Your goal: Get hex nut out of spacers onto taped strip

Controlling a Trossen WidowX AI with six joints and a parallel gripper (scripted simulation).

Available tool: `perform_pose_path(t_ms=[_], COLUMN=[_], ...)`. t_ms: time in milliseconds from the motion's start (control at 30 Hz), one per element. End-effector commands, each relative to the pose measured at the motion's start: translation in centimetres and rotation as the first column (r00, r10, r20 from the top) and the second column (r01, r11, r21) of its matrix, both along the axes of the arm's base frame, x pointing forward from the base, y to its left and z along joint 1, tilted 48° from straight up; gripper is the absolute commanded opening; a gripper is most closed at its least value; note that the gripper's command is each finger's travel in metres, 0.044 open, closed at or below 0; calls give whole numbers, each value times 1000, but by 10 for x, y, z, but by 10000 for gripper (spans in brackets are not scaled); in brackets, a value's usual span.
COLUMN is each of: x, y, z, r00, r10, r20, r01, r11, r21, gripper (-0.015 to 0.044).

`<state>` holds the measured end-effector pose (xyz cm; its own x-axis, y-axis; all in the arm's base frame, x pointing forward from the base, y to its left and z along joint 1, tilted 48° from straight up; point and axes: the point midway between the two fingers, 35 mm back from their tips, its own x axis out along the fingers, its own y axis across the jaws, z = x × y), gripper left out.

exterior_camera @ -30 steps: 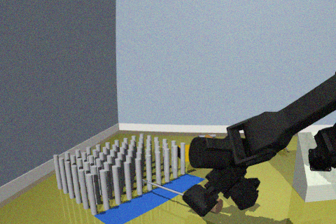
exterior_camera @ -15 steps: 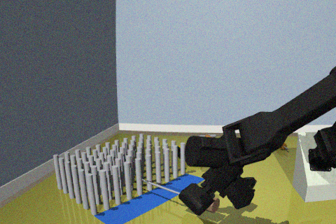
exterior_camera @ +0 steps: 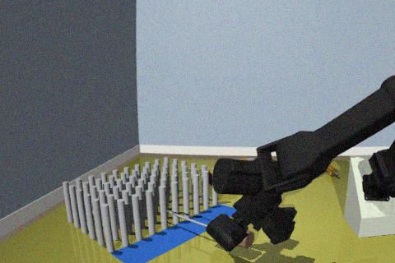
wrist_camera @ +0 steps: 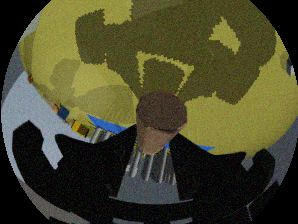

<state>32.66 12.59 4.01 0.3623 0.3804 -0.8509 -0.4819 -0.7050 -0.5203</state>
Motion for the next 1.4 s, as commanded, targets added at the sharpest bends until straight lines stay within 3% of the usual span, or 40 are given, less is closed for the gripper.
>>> perform_pose_path(t_ms=[0, 1367], x=[5, 28], y=[-2, -10], z=[1, -10], r00=[1000, 1000], r10=[-4, -4], r20=[9, 11], r01=[4, 4], r11=[1000, 1000], r21=[1, 1], gripper=[0, 0])
